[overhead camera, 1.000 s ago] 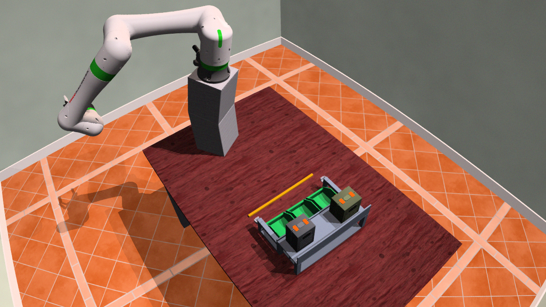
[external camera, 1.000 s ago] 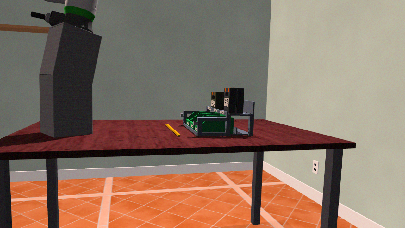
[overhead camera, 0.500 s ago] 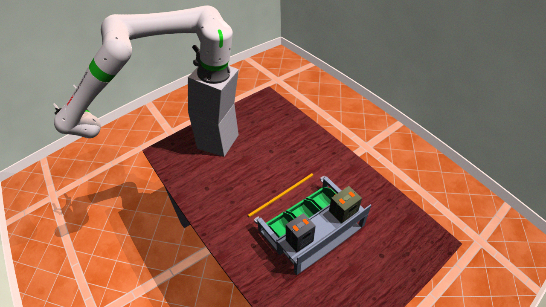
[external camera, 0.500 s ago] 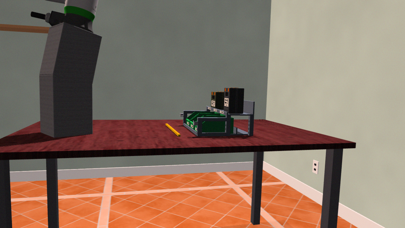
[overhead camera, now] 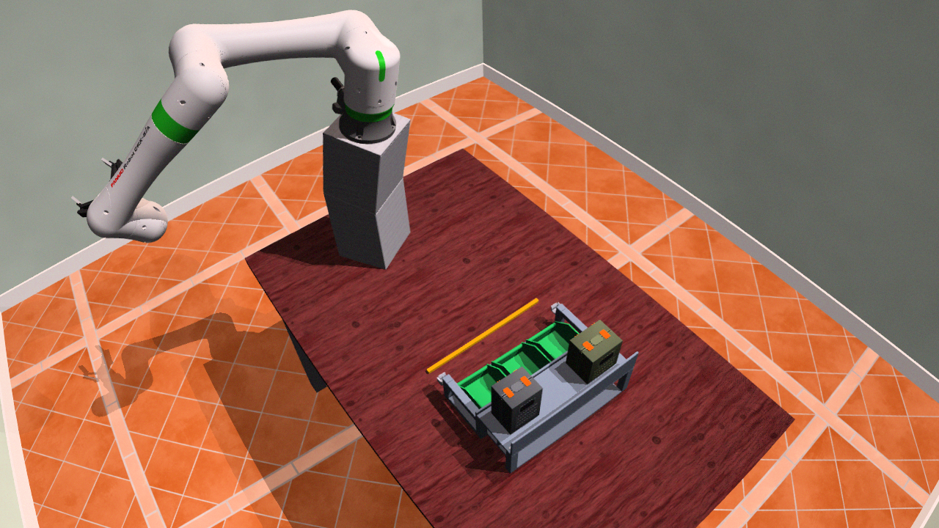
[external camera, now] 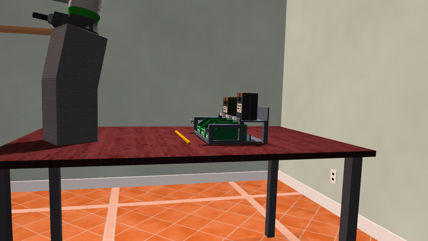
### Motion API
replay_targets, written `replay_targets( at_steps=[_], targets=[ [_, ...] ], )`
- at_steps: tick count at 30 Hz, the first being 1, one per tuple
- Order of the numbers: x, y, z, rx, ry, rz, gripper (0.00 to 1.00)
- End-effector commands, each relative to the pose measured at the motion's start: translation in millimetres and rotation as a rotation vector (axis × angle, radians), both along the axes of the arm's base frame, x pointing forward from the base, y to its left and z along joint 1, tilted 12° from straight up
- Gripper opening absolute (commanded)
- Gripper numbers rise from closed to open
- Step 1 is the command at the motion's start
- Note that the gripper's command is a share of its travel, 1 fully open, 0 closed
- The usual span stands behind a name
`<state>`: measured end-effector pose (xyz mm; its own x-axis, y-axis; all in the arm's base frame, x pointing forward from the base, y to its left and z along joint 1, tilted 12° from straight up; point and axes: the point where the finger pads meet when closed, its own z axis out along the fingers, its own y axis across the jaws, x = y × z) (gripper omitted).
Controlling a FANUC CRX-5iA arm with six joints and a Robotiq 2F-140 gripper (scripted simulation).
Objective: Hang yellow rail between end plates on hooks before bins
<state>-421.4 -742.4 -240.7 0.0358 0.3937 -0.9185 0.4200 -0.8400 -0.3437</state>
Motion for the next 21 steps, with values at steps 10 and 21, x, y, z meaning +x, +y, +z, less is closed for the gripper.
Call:
replay_targets(
  at_steps=[10,21],
  targets=[
    [69.5,-73.3,20.2,0.047,-0.004,0.193,1.00],
    [133.1,-123.9,37.3,0.087,0.003,0.348,1.00]
  ],
)
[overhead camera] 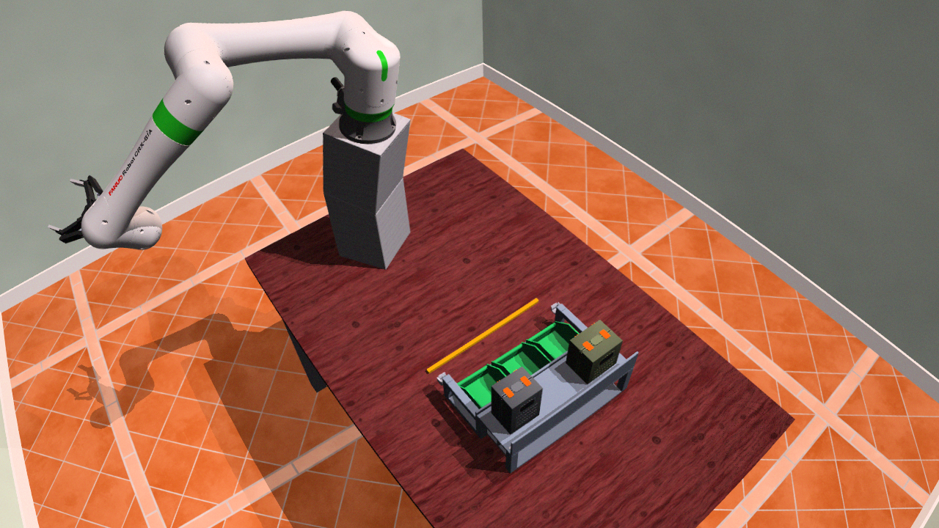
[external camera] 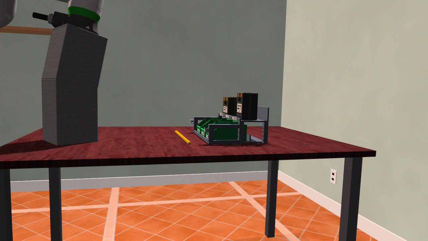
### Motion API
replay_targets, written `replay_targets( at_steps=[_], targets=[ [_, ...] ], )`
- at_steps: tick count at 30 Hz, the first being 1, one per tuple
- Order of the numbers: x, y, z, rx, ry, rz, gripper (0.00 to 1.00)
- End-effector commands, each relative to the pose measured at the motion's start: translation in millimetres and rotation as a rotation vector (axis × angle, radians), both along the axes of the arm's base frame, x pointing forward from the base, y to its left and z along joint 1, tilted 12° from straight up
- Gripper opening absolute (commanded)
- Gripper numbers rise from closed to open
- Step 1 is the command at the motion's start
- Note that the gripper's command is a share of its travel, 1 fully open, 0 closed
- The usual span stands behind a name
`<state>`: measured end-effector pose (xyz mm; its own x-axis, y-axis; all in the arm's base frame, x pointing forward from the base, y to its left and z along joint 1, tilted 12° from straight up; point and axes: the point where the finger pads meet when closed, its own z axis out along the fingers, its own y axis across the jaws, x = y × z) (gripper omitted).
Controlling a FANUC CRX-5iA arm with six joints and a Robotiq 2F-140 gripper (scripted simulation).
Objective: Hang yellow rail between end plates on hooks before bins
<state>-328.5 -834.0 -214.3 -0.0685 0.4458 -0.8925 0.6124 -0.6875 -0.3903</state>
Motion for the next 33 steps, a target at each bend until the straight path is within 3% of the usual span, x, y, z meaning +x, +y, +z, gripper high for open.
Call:
replay_targets(
  at_steps=[1,13,18,30,33],
  targets=[
    [56.5,-43.3,15.2,0.034,0.007,0.136,1.00],
    [57.1,-43.7,15.3,0.034,0.007,0.136,1.00],
    [145.3,-92.7,37.8,0.081,0.030,0.329,1.00],
    [146.0,-93.1,38.0,0.081,0.030,0.329,1.00],
    [202.4,-116.2,52.0,0.108,0.049,0.444,1.00]
  ],
)
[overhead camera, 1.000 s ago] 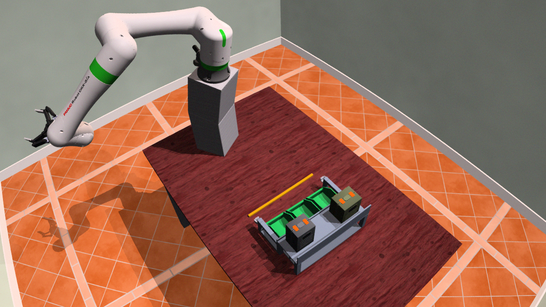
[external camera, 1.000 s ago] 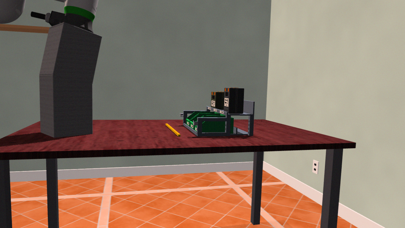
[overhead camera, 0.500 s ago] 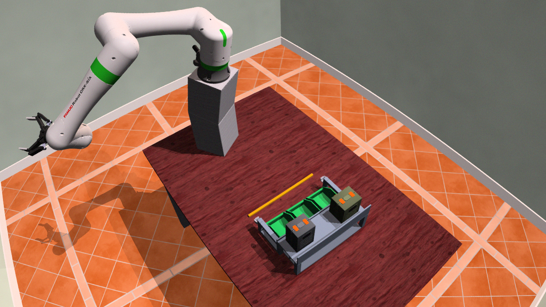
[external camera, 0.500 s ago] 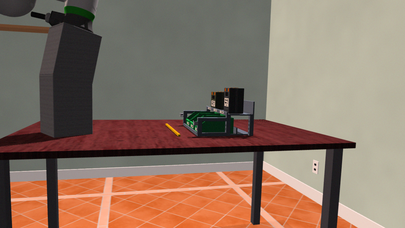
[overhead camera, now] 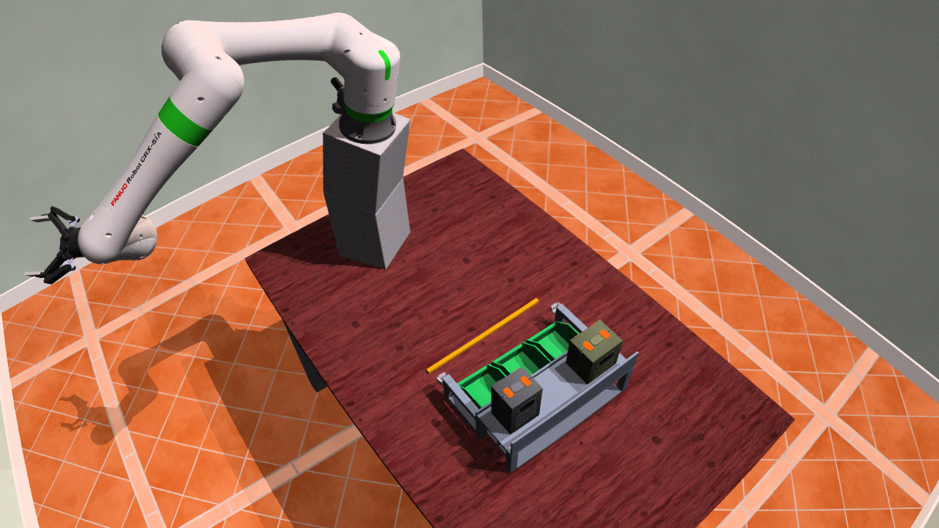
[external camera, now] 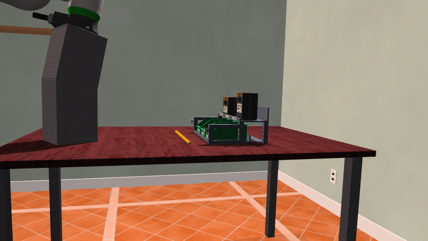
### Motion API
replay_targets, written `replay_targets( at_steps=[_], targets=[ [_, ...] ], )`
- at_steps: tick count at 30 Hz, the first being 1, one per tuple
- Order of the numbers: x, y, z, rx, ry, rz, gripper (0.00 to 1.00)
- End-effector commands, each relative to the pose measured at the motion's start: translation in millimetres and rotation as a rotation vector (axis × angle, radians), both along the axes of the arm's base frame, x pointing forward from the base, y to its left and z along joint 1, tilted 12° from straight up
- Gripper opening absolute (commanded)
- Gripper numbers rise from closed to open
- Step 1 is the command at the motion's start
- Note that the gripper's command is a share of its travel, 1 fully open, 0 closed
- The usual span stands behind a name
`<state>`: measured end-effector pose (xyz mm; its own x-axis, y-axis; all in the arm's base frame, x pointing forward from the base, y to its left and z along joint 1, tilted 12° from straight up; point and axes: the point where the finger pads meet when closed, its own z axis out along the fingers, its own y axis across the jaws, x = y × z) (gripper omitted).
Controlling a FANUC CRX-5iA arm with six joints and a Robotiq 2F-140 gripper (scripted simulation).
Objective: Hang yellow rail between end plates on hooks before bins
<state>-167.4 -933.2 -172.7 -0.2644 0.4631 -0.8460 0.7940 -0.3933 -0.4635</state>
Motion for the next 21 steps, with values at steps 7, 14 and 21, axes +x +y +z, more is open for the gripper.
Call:
replay_targets(
  at_steps=[7,14,21],
  targets=[
    [80.0,-29.7,19.9,0.035,0.029,0.161,1.00],
    [80.0,-29.7,19.9,0.035,0.029,0.161,1.00],
    [178.8,-51.2,43.7,0.073,0.074,0.352,1.00]
  ],
)
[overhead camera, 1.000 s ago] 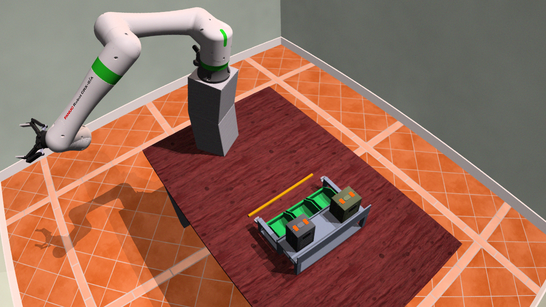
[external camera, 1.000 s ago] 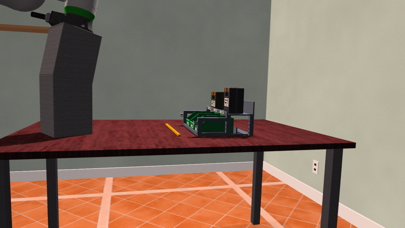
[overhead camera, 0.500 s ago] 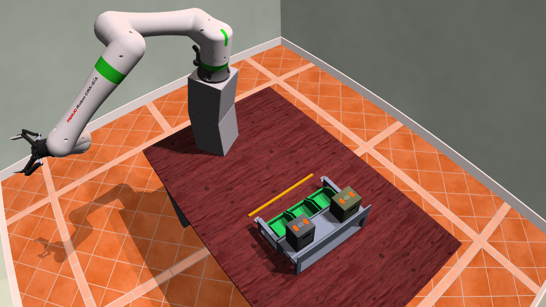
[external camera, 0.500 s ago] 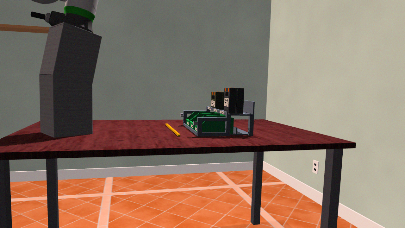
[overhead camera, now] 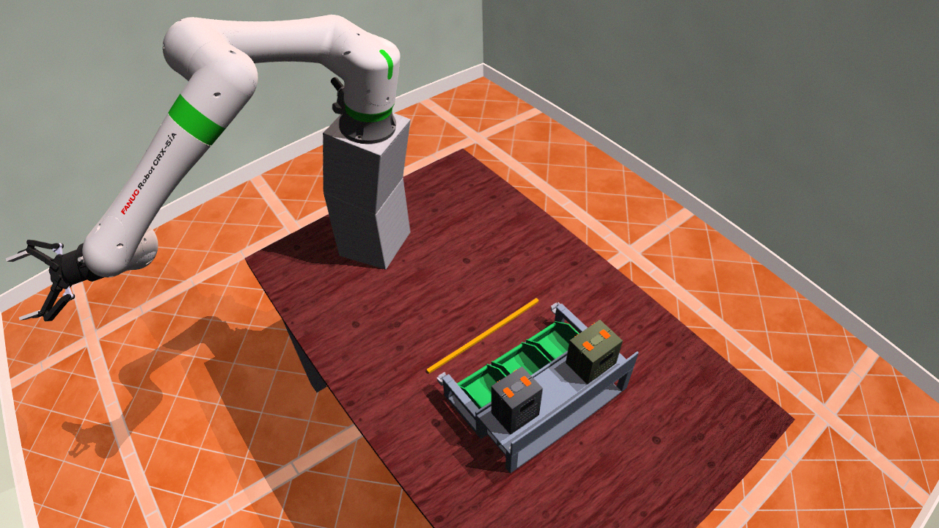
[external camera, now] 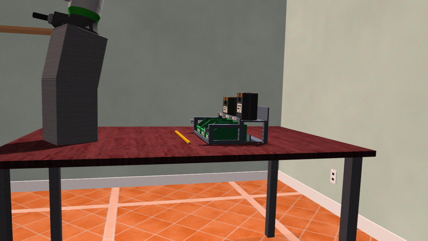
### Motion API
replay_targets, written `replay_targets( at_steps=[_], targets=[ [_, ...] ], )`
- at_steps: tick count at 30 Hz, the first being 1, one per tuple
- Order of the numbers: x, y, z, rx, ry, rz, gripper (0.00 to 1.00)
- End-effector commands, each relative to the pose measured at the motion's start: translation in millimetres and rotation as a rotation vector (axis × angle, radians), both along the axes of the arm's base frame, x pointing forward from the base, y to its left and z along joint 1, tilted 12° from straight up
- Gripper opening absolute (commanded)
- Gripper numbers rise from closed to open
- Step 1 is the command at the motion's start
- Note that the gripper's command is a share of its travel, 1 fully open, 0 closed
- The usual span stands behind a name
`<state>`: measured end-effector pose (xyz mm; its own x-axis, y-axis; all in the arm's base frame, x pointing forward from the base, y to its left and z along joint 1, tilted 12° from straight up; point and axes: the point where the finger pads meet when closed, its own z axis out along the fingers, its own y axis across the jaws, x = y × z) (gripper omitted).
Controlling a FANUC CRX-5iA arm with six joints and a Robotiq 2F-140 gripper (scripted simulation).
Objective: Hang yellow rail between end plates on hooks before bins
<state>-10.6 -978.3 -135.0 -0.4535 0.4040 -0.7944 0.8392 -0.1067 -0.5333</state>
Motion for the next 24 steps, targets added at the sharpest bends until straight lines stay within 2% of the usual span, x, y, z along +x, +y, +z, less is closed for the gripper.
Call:
replay_targets(
  at_steps=[1,10,15,24],
  targets=[
    [22.0,-6.1,5.9,0.009,0.009,0.043,1.00],
    [22.0,-6.1,5.9,0.009,0.009,0.043,1.00],
    [122.1,-13.2,29.6,0.040,0.063,0.233,1.00],
    [122.1,-13.2,29.6,0.040,0.063,0.233,1.00]
  ],
)
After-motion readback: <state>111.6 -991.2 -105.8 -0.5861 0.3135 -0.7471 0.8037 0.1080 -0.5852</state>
